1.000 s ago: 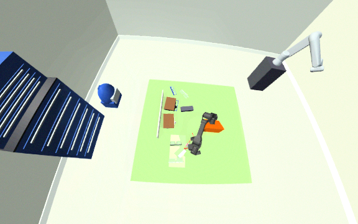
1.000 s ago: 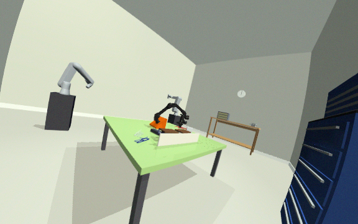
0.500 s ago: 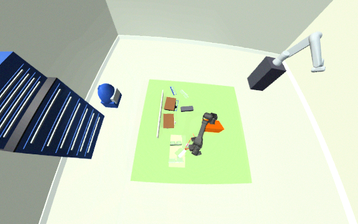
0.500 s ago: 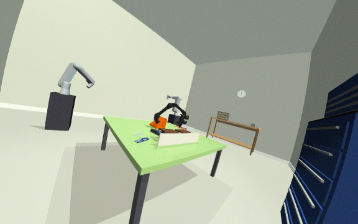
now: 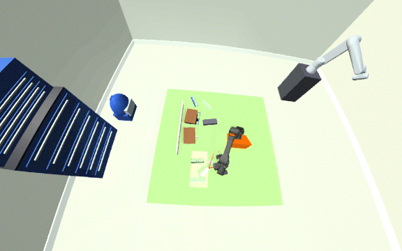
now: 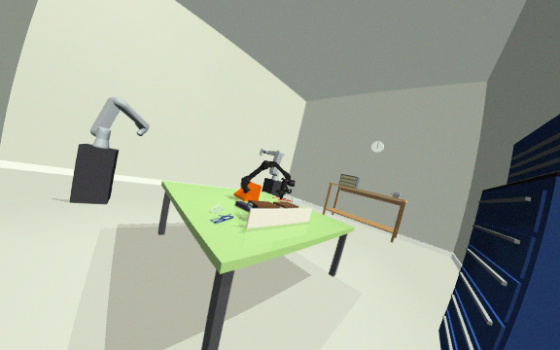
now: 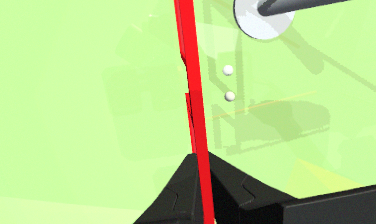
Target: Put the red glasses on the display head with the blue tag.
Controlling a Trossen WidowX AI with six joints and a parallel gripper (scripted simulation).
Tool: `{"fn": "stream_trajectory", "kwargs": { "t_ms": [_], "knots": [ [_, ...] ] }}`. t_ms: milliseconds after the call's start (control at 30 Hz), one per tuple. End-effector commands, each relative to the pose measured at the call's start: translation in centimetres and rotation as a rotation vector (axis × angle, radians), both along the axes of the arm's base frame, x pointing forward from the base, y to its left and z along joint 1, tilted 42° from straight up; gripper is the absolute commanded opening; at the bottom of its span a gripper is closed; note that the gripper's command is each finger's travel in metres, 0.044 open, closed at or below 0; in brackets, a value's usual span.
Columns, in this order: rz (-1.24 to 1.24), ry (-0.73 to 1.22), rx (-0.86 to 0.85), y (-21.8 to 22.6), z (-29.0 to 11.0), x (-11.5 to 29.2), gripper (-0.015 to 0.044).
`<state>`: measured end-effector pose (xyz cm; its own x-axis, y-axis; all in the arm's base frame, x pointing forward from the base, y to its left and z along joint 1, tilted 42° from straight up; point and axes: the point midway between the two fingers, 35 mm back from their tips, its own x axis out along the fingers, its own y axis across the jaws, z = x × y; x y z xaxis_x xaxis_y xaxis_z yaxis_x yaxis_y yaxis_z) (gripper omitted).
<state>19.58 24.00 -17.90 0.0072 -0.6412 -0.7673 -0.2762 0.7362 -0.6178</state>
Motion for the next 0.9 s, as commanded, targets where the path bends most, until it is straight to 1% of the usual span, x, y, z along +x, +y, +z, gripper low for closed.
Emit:
{"fn": "stream_trajectory", "kwargs": {
  "t_ms": [0, 867],
  "knots": [
    [-0.003, 0.004, 0.003, 0.2, -0.2, -0.7, 0.0],
    [-0.003, 0.006, 0.003, 0.4, -0.4, -2.9, 0.0]
  ]
}}
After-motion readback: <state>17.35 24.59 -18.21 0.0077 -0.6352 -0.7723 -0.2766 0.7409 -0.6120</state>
